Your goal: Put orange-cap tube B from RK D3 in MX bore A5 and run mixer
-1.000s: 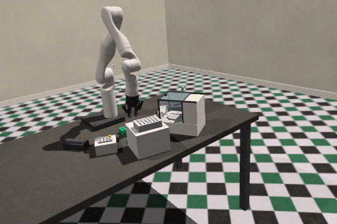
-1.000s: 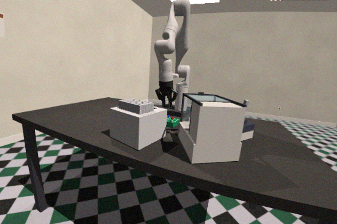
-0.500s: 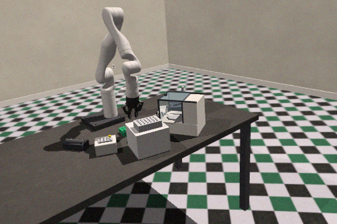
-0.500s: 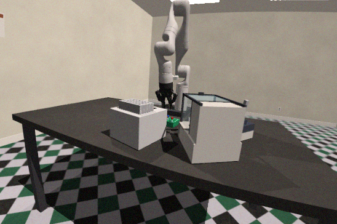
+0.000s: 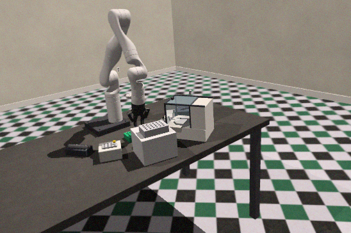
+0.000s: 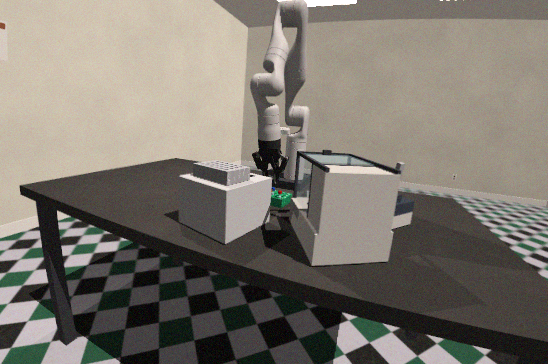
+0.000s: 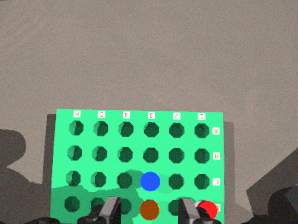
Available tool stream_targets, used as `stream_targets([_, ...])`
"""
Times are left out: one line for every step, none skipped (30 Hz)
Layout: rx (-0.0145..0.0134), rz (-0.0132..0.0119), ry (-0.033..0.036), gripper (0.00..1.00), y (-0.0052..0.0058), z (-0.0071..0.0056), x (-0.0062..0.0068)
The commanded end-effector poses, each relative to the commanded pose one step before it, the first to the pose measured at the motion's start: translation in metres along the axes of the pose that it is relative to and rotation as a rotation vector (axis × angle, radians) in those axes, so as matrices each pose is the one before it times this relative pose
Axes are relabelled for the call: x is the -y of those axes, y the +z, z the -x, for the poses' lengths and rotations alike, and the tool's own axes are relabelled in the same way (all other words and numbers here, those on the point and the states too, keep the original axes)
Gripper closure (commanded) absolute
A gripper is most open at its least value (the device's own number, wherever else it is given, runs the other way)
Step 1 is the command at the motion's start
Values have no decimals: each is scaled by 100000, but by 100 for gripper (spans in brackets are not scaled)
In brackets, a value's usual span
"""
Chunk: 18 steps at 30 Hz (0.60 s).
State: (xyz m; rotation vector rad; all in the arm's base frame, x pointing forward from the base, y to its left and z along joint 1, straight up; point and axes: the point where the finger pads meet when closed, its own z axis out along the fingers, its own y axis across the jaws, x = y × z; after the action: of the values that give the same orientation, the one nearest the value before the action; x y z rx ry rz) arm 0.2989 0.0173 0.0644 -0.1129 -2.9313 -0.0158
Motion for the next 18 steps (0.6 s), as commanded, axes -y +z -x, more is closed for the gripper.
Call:
stream_targets([131,30,-5,58,277,98,-7])
stream_targets([0,0,0,58,130,28,0])
stream_targets([0,0,0,58,0,0,0])
stream_targets([0,0,0,58,0,0,0])
stream_targets([-1,-1,0,58,124,28,-1])
stream_targets([1,1,0,58,137,28,1])
stream_targets([0,0,0,58,130,28,0])
stream_targets([0,0,0,58,130,28,0])
stream_targets([0,0,0,58,130,28,0])
stream_targets([0,0,0,58,108,23,0])
stream_targets([-1,-1,0,58,13,5,-1])
stream_targets([1,1,0,58,7,1,0])
stream_targets([0,0,0,58,-4,-1,0])
stream_targets([-5,-2,1,58,-3,-2,0])
stream_targets([6,2,-1,58,-14,-3,0])
stream_targets([0,0,0,58,-9,-2,0])
stream_targets([0,0,0,58,-9,-2,0])
stream_targets([0,0,0,58,-8,-1,0])
